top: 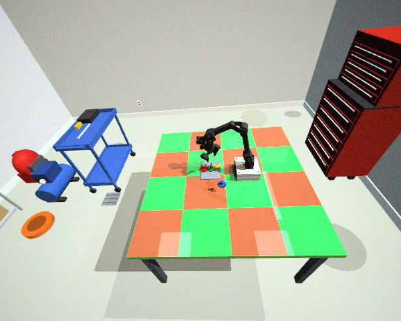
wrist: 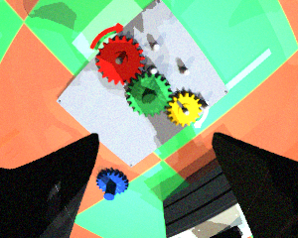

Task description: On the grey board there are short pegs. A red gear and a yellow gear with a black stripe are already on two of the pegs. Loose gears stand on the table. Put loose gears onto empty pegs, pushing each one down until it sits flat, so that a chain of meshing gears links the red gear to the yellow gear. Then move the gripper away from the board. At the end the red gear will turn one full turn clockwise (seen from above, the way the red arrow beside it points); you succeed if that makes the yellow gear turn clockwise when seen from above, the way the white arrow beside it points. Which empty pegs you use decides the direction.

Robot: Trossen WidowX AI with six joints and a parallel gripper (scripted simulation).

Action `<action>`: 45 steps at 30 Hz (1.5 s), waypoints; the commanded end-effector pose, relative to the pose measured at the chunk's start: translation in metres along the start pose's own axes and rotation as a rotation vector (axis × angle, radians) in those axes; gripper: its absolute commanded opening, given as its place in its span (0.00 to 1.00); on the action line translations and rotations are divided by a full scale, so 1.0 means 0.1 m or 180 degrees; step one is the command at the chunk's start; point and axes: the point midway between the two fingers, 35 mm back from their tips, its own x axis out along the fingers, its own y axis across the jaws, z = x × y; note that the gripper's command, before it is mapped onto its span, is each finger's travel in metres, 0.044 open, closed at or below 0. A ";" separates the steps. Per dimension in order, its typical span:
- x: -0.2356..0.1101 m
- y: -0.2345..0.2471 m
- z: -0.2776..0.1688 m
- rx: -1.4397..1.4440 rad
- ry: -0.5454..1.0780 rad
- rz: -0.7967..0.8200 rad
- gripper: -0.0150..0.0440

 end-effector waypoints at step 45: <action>-0.06 0.17 -0.10 -0.0101 -0.0024 0.0005 1.00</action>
